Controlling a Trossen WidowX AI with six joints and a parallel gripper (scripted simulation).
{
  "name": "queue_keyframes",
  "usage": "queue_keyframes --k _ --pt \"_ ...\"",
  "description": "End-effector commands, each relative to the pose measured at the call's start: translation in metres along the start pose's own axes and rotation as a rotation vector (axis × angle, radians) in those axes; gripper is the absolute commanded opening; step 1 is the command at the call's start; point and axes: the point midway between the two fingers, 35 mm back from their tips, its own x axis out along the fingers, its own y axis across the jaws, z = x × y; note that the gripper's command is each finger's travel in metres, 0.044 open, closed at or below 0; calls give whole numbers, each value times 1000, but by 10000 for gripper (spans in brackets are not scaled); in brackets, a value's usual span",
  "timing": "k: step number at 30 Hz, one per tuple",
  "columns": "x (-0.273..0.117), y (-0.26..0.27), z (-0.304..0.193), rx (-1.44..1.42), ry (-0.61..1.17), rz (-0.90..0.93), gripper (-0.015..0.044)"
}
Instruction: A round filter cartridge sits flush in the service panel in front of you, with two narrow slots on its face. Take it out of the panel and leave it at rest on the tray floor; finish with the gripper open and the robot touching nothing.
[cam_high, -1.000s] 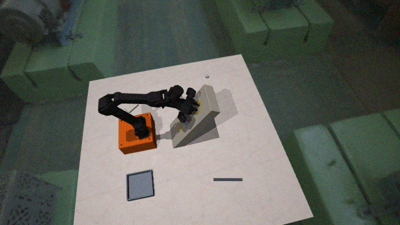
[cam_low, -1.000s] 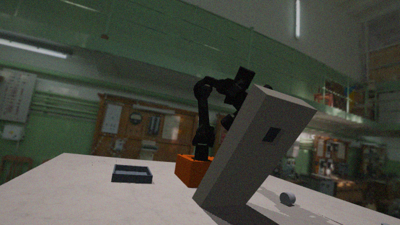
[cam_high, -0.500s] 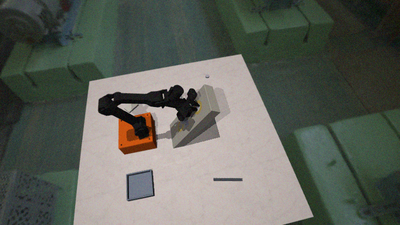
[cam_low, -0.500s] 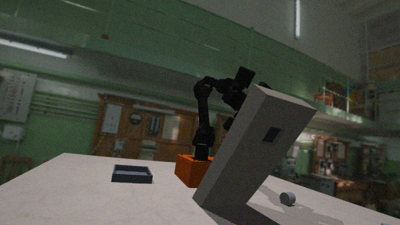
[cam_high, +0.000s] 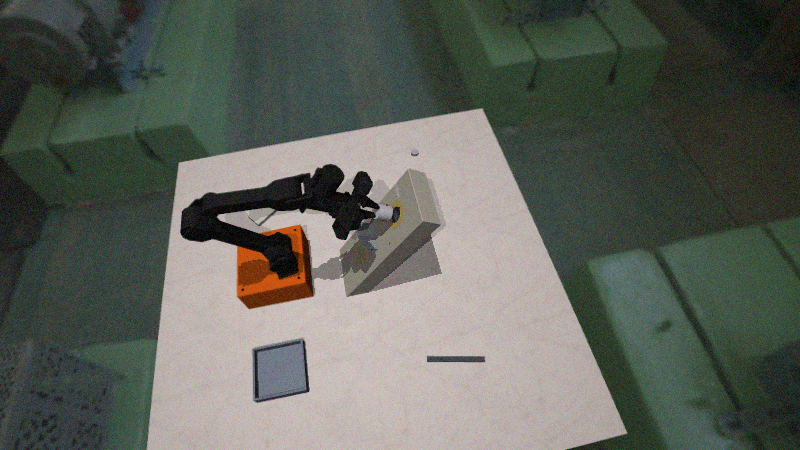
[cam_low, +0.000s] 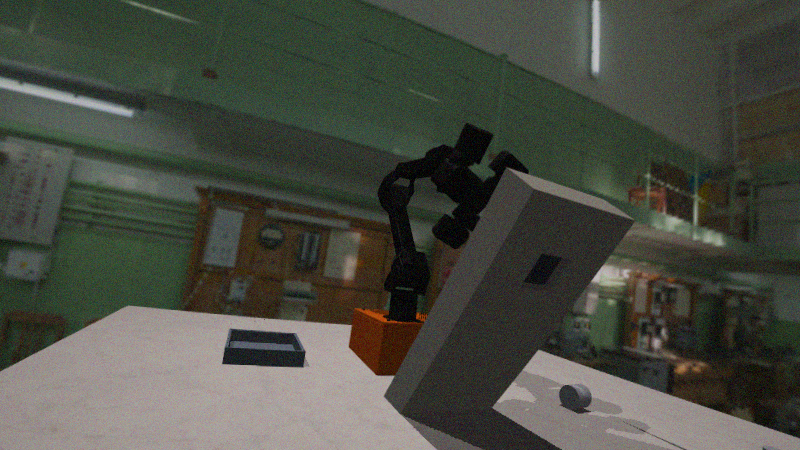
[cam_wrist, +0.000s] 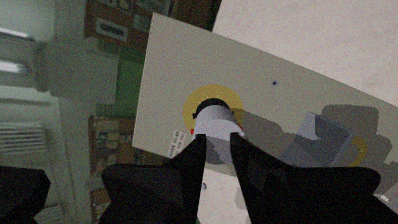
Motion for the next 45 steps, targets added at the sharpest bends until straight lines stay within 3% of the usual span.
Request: queue_keyframes --k 1,26,30,45 --pt "-8 1 0 -12 1 6 0" --pt "3 -72 -26 -12 2 4 0" --pt "2 -67 -24 -7 4 -7 105" --pt "3 -71 -25 -11 2 1 111"
